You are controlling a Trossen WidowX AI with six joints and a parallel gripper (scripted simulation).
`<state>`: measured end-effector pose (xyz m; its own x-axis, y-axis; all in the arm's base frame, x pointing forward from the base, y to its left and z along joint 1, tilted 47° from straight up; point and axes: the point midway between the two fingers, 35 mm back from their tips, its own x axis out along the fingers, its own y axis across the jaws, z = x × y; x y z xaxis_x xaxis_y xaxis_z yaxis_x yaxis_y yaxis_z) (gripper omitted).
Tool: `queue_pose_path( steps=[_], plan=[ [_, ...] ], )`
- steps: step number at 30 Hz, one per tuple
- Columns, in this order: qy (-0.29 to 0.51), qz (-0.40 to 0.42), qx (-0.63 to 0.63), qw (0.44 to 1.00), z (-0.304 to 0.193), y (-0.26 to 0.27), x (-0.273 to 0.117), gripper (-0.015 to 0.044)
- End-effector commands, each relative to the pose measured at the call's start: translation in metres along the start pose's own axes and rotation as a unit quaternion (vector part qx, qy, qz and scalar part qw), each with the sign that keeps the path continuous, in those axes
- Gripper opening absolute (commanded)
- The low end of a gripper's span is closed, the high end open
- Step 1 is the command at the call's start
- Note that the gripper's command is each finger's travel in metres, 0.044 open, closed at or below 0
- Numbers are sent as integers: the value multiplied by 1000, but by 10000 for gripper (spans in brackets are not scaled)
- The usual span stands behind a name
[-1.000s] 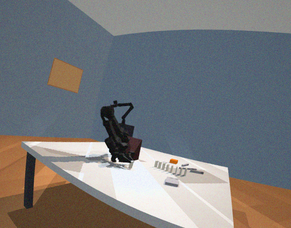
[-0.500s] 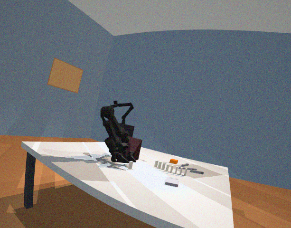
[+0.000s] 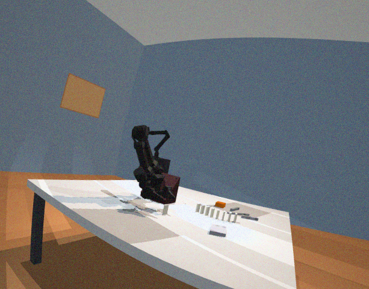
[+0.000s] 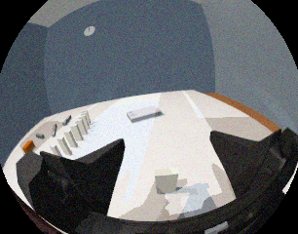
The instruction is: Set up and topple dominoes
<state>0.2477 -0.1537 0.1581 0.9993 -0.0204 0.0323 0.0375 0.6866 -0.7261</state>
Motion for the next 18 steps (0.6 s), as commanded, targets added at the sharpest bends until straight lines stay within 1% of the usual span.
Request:
queue_pose_path(
  steps=[1, 4, 9, 12, 18],
  plan=[
    [3, -1, 1, 1000, 13, 3, -3, 440],
    [10, -1, 12, 1000, 12, 2, 0, 440],
    [53, -2, 89, 995, 4, -7, 25, 440],
    [90, -6, 162, 983, 9, -18, 53, 440],
    [174, 3, 235, 956, 9, -13, 81, 440]
  ],
)
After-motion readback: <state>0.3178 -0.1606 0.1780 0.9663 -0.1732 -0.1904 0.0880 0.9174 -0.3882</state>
